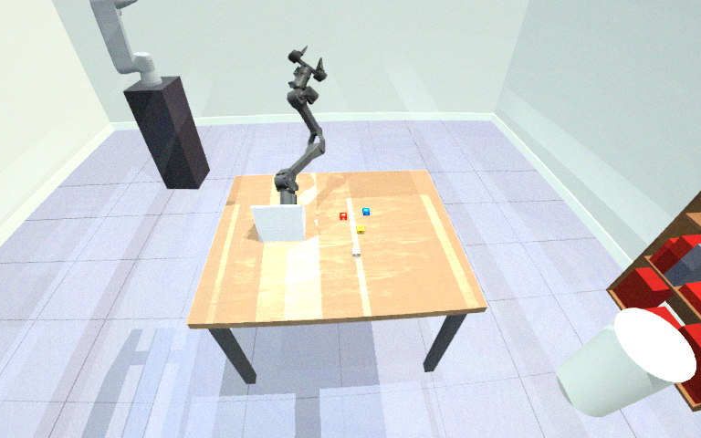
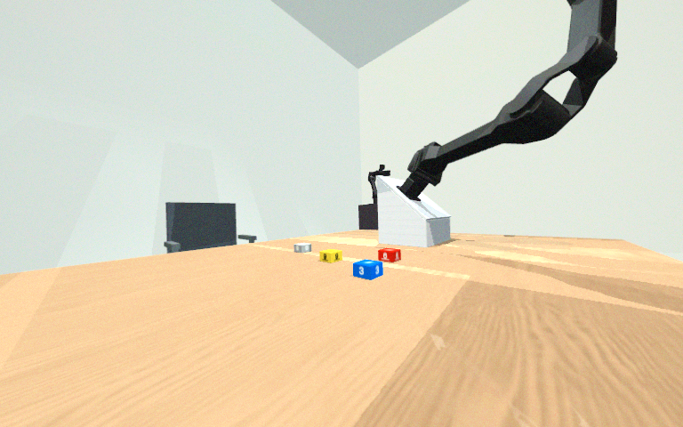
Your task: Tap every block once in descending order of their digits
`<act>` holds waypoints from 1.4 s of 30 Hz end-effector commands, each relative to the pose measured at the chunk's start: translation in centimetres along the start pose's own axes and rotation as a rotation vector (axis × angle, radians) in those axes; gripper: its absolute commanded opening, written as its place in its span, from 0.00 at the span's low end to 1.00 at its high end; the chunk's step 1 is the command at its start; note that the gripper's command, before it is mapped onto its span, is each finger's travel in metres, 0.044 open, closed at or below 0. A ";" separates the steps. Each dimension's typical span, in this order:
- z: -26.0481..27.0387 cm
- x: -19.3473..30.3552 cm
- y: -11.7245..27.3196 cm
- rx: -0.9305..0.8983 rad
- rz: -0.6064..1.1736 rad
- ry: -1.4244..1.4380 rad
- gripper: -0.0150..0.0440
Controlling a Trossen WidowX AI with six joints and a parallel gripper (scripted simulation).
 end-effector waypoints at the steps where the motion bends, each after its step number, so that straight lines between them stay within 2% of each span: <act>1: -0.6 0.0 0.1 0.016 0.001 -0.001 0.93; 4: -7.9 0.9 1.4 0.204 0.029 -0.013 0.93; 11: -18.0 5.2 5.1 0.474 0.151 -0.052 0.93; 17: -25.8 13.4 10.9 0.704 0.381 -0.121 0.93; 22: -28.8 21.8 16.5 0.824 0.627 -0.195 0.93; 27: -28.7 30.5 22.5 0.874 0.909 -0.281 0.93; 31: -26.7 37.1 27.6 0.860 1.150 -0.358 0.93; 36: -21.7 44.2 33.8 0.776 1.453 -0.465 0.93; 42: -13.1 50.2 41.1 0.575 1.806 -0.612 0.93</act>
Point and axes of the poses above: the point midway between the two fingers, 35 mm back from their tips, its own y axis back along the fingers, its own z axis across the jaws, x = y × z, the point moved 3 cm from there along y, back along the fingers, and after that the axes turned 9 degrees about -y, right-handed, at the moved point
